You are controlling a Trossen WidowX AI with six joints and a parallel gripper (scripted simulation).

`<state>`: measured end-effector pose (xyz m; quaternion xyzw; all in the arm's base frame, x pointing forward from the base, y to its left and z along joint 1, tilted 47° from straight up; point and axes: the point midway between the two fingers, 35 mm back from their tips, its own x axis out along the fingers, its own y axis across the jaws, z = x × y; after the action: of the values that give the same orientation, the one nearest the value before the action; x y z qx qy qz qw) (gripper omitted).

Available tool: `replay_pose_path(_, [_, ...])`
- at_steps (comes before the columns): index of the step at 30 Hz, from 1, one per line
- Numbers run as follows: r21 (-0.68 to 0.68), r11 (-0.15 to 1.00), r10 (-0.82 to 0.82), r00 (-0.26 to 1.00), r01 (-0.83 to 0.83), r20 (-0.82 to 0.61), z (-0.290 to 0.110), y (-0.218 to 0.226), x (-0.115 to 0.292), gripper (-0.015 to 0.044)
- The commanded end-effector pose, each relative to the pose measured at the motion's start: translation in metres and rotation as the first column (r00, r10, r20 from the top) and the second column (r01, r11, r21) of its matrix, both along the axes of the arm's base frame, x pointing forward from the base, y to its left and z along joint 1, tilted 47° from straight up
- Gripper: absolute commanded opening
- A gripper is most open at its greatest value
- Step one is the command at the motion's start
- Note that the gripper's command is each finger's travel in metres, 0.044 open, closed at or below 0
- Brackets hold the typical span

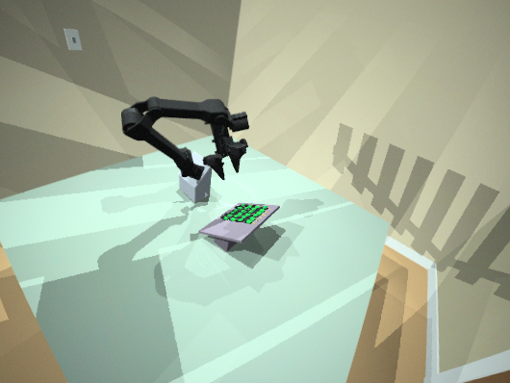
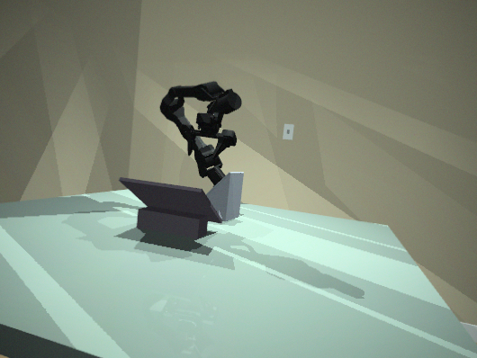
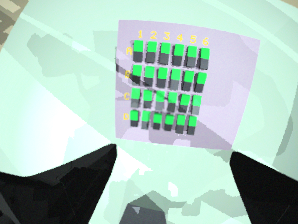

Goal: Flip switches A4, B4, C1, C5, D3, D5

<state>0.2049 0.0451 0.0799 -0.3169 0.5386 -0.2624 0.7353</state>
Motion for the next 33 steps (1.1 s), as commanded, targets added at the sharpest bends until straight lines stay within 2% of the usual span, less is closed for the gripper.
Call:
replay_pose_path(1, [0.003, 1.000, 0.000, 1.000, 0.000, 0.000, -0.001, 0.000, 0.002, 0.0374])
replay_pose_path(10, [0.032, 0.999, 0.012, 0.997, -0.014, 0.074, -0.024, -0.050, 0.098, 0.0137])
replay_pose_path(15, [0.025, 1.000, 0.012, 0.997, -0.014, 0.082, -0.024, -0.057, 0.105, 0.0006])
replay_pose_path(21, [0.026, 1.000, -0.007, 0.998, 0.005, 0.066, -0.045, -0.082, 0.118, 0.0000])
replay_pose_path(33, [0.025, 1.000, -0.007, 0.998, 0.005, 0.067, -0.050, -0.088, 0.121, 0.0000])
